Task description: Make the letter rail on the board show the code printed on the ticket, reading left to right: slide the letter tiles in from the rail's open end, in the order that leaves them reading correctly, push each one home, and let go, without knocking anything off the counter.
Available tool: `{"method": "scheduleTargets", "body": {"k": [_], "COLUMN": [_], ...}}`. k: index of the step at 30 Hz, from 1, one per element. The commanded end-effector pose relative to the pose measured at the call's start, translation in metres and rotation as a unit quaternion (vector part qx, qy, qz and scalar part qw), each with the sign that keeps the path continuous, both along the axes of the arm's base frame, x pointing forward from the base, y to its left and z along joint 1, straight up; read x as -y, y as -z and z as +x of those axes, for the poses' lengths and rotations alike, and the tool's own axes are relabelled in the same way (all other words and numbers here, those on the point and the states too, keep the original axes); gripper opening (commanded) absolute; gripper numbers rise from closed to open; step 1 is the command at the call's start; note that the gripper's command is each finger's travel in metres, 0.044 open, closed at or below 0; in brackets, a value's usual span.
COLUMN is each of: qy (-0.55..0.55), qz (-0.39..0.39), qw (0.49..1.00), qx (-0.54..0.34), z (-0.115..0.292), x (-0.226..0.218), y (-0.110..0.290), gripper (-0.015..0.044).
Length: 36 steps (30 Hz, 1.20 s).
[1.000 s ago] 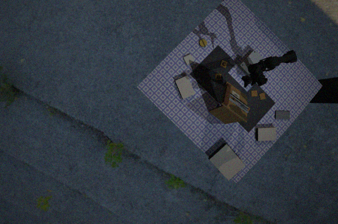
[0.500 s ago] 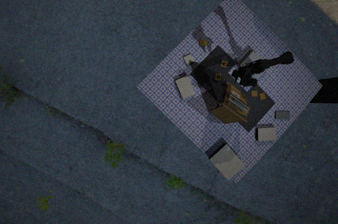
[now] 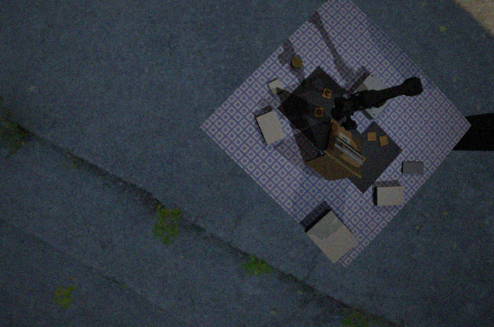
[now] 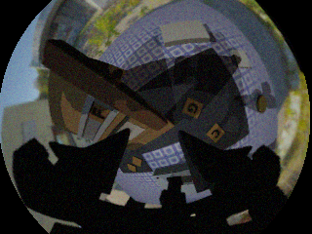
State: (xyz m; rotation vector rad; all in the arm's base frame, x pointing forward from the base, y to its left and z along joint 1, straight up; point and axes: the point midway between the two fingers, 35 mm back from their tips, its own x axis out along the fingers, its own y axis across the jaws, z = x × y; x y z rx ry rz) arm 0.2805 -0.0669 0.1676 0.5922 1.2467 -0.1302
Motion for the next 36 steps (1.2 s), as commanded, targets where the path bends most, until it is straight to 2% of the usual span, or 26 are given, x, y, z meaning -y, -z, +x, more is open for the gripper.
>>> {"method": "scheduleTargets", "body": {"k": [1, 8, 18, 36], "qy": [0.411, 0.579, 0.769, 0.772], "qz": [0.053, 0.066, 0.072, 0.072], "qw": [0.9, 0.795, 0.609, 0.606], "qx": [-0.135, -0.168, -0.18, -0.18], "z": [0.015, 0.017, 0.009, 0.009], "x": [0.047, 0.064, 0.083, 0.083], "y": [0.054, 0.079, 0.113, 0.114], "gripper": [0.034, 0.034, 0.034, 0.034]}}
